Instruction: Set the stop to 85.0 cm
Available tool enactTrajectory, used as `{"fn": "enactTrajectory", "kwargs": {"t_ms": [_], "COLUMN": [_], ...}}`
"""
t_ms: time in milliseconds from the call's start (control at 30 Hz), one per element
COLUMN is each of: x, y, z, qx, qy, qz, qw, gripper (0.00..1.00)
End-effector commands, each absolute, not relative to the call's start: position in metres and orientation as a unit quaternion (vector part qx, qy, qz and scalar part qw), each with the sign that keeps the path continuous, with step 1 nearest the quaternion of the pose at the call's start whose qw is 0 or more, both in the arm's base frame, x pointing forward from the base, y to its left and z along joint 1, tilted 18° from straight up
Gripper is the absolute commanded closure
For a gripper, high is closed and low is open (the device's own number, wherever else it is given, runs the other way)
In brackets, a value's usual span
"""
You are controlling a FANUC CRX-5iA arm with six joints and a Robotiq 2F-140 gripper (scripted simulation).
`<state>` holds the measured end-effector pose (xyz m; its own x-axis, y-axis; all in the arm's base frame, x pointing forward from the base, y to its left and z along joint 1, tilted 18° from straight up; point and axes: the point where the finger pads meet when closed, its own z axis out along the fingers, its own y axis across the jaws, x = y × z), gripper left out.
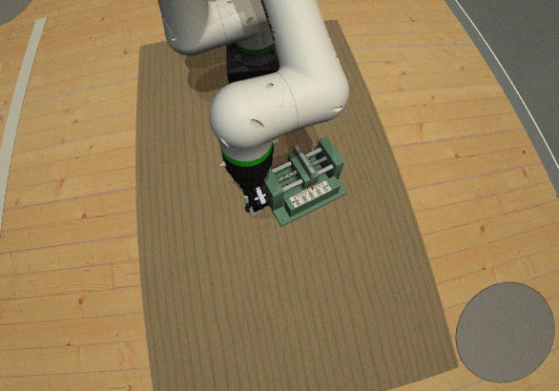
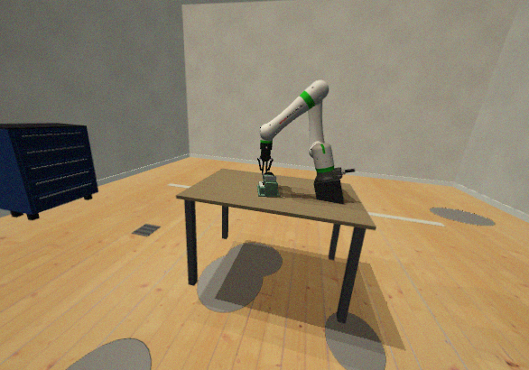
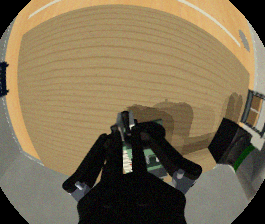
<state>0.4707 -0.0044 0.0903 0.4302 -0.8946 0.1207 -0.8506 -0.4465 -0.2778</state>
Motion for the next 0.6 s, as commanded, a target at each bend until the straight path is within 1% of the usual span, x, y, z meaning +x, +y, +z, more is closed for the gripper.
{"fn": "enactTrajectory", "kwargs": {"t_ms": [0, 567], "x": [0.471, 0.455], "y": [-0.005, -0.016], "z": [0.085, 0.061], "qx": [-0.841, -0.841], "qy": [0.519, 0.519], "qz": [-0.126, -0.126], "qw": [0.087, 0.087], "gripper": [0.96, 0.96]}}
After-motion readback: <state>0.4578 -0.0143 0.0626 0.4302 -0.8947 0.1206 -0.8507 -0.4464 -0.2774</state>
